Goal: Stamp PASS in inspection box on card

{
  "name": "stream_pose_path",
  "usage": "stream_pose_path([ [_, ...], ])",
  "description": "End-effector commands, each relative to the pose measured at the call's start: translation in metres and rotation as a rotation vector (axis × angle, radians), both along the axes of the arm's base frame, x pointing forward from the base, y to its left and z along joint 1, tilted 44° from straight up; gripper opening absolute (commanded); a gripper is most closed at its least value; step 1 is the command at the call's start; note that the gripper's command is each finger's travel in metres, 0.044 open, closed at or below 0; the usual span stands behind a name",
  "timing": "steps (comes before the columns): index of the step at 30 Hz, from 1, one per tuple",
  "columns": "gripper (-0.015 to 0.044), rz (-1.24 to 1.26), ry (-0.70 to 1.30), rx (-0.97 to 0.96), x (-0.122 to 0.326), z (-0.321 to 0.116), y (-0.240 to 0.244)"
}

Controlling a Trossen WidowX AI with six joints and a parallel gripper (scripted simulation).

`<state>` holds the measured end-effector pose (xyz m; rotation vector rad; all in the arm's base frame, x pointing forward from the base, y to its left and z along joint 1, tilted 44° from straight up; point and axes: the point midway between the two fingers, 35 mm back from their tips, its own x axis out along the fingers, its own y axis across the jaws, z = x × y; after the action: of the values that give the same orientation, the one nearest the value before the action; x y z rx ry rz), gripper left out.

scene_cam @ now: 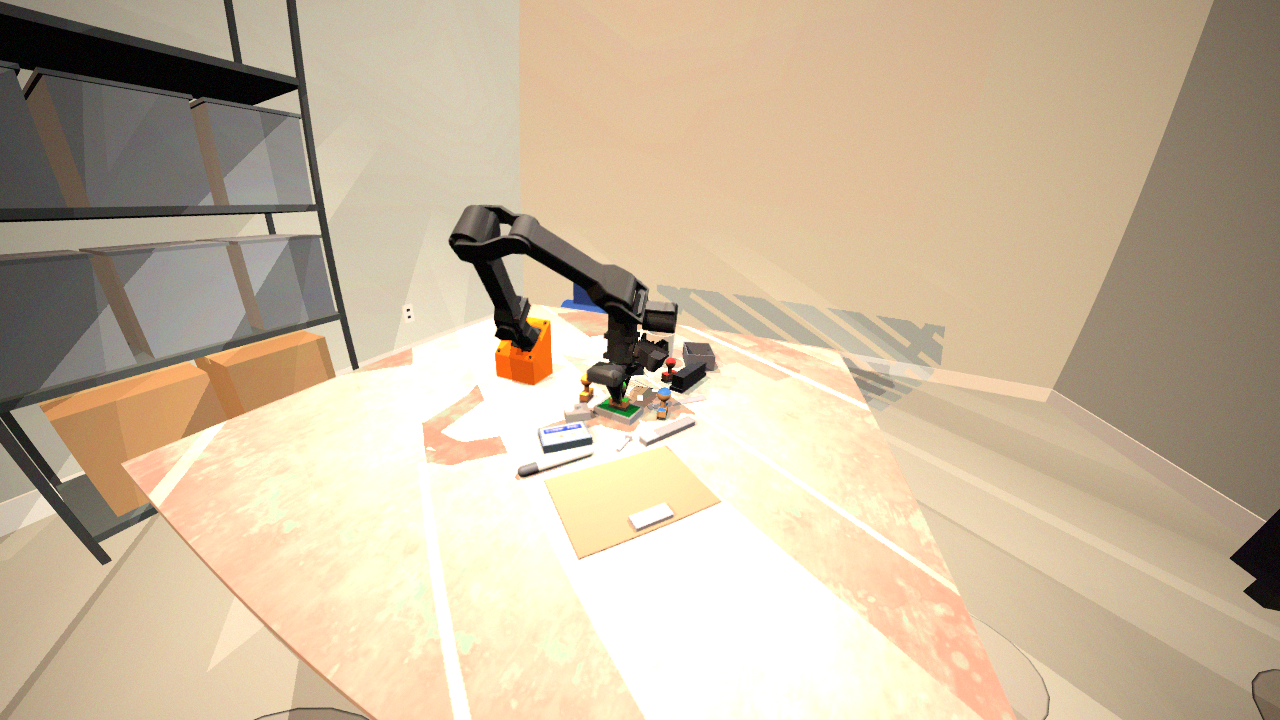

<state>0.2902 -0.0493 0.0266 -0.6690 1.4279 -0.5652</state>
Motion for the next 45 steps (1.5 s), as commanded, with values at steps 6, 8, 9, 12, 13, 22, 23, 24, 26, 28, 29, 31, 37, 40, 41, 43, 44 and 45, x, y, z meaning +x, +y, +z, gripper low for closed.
stream_pose_path([
  [6, 0.0, 0.0, 0.0, -0.004, 0.0, 0.0, -0.002],
  [8, 0.0, 0.0, 0.0, -0.004, 0.0, 0.0, -0.001],
  [9, 0.0, 0.0, 0.0, -0.004, 0.0, 0.001, -0.001],
  [12, 0.0, 0.0, 0.0, -0.004, 0.0, 0.002, 0.0],
  [13, 0.0, 0.0, 0.0, -0.004, 0.0, 0.002, 0.001],
  [22, 0.0, 0.0, 0.0, -0.004, 0.0, 0.005, 0.004],
  [23, 0.0, 0.0, 0.0, -0.004, 0.0, 0.005, 0.004],
  [24, 0.0, 0.0, 0.0, -0.004, 0.0, 0.006, 0.004],
  [26, 0.0, 0.0, 0.0, -0.004, 0.0, 0.006, 0.005],
  [28, 0.0, 0.0, 0.0, -0.004, 0.0, 0.007, 0.005],
  [29, 0.0, 0.0, 0.0, -0.004, 0.0, 0.007, 0.006],
  [31, 0.0, 0.0, 0.0, -0.003, 0.0, 0.009, 0.008],
  [37, 0.0, 0.0, 0.0, -0.002, 0.0, 0.016, 0.015],
  [40, 0.0, 0.0, 0.0, -0.002, -0.001, 0.019, 0.018],
  [41, 0.0, 0.0, 0.001, -0.002, -0.001, 0.02, 0.02],
  [43, 0.0, 0.0, 0.001, -0.001, -0.001, 0.023, 0.022],
  [44, 0.0, 0.0, 0.001, -0.001, -0.001, 0.024, 0.023],
  [45, 0.0, 0.0, 0.001, -0.001, -0.001, 0.025, 0.024],
])
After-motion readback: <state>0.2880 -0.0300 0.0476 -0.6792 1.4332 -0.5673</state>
